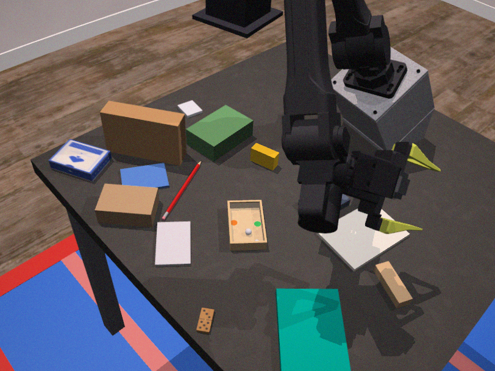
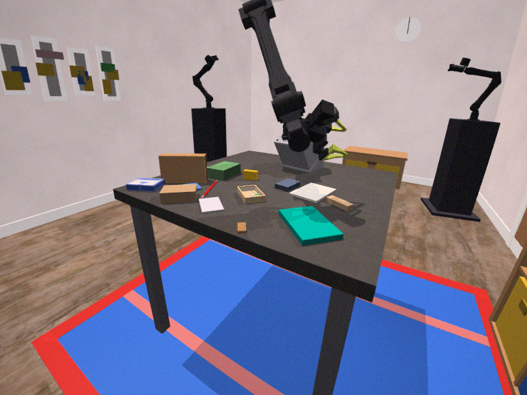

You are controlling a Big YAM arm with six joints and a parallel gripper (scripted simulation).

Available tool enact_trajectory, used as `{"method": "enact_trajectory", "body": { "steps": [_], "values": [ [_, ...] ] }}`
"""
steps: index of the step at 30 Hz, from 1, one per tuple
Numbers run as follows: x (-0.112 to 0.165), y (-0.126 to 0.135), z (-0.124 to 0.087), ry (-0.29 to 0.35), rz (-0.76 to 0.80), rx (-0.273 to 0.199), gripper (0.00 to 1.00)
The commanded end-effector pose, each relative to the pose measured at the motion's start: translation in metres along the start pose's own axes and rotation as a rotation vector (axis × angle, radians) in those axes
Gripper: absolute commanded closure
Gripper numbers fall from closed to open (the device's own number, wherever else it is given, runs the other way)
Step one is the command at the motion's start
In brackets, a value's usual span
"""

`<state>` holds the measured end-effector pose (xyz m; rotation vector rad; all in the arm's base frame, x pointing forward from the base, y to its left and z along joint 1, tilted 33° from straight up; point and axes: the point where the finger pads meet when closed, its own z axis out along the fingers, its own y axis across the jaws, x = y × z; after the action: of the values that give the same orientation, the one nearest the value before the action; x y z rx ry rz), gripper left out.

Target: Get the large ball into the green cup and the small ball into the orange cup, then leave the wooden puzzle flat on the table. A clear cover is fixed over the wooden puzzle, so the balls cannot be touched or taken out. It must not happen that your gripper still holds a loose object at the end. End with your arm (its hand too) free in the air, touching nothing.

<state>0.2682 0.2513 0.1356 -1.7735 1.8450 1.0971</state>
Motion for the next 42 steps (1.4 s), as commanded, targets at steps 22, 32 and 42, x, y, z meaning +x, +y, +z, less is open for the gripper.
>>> {"method": "enact_trajectory", "body": {
  "steps": [22,32,42],
  "values": [
    [0.010,-0.016,-0.019,0.042,0.002,0.115,0.00],
    [0.146,-0.097,-0.193,0.459,0.318,0.916,0.00],
    [0.186,-0.095,-0.243,0.568,0.499,1.188,0.00]
  ]
}}
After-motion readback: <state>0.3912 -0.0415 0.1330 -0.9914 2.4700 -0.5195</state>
